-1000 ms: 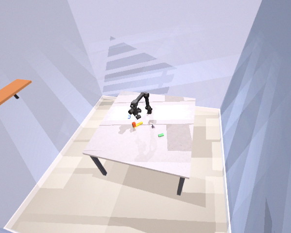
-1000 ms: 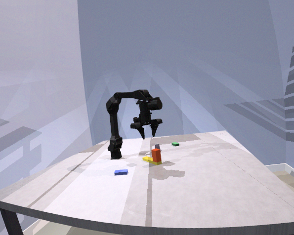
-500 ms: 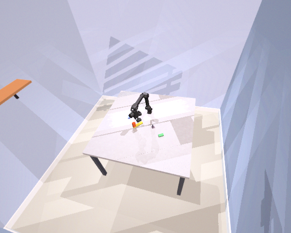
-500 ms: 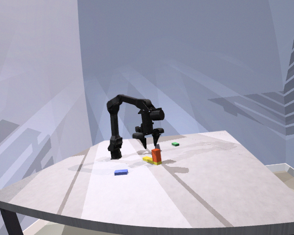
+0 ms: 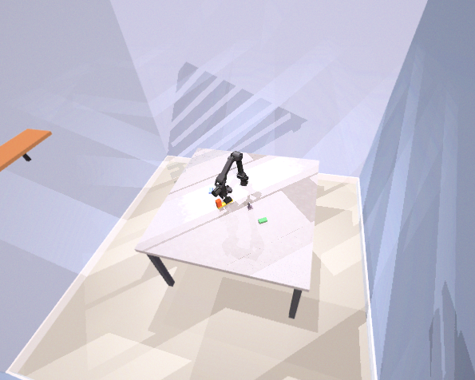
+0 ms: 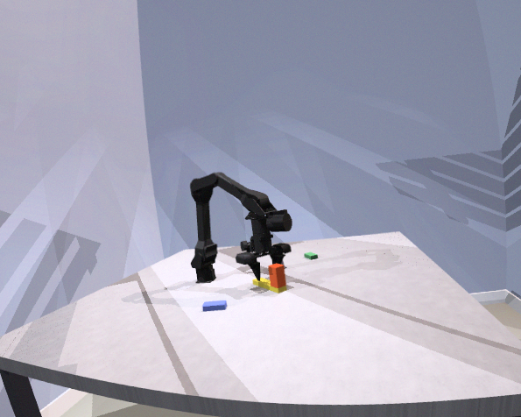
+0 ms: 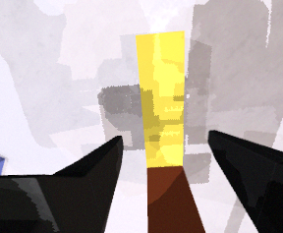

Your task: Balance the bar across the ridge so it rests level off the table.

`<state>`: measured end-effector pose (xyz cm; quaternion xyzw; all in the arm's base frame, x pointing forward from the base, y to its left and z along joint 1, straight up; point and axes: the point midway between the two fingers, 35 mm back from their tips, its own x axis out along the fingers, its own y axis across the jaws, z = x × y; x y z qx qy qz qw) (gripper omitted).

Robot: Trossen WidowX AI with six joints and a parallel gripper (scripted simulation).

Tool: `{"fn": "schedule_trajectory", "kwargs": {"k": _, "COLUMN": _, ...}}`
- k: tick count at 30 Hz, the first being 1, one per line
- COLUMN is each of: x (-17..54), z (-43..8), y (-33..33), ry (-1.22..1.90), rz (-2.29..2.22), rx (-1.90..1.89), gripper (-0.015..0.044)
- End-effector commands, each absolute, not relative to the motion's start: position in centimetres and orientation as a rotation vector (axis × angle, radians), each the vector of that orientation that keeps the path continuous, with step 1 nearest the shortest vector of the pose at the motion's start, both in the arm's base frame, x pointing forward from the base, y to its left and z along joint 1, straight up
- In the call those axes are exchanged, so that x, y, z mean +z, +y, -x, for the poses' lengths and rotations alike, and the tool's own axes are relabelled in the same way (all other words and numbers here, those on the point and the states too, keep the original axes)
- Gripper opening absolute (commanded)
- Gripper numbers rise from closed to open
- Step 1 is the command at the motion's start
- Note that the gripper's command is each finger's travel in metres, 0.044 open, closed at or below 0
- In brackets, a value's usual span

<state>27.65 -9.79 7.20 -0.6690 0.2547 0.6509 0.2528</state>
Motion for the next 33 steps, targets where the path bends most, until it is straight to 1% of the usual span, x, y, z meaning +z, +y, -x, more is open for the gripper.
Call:
{"fn": "schedule_trajectory", "kwargs": {"k": 1, "x": 6.6, "z": -27.7, "y": -9.7, "ry": 0.684, "rz": 1.821, "rx": 1.772, "gripper": 0.0315}}
{"fn": "schedule_trajectory", "kwargs": {"k": 13, "x": 4.7, "z": -27.7, "y": -9.7, "ry": 0.684, "rz": 1.821, "rx": 1.772, "gripper": 0.0315}}
{"fn": "schedule_trajectory", "kwargs": {"k": 26, "x": 4.7, "z": -27.7, "y": -9.7, "ry": 0.684, "rz": 1.821, "rx": 1.772, "gripper": 0.0315}}
{"fn": "schedule_trajectory", "kwargs": {"k": 32, "x": 4.7, "z": -27.6, "y": -9.8, "ry": 0.692, "rz": 1.817, "rx": 1.772, "gripper": 0.0157}}
{"fn": "schedule_trajectory", "kwargs": {"k": 33, "x": 4.7, "z": -27.6, "y": -9.8, "ry": 0.692, "rz": 1.817, "rx": 1.772, "gripper": 0.0151}}
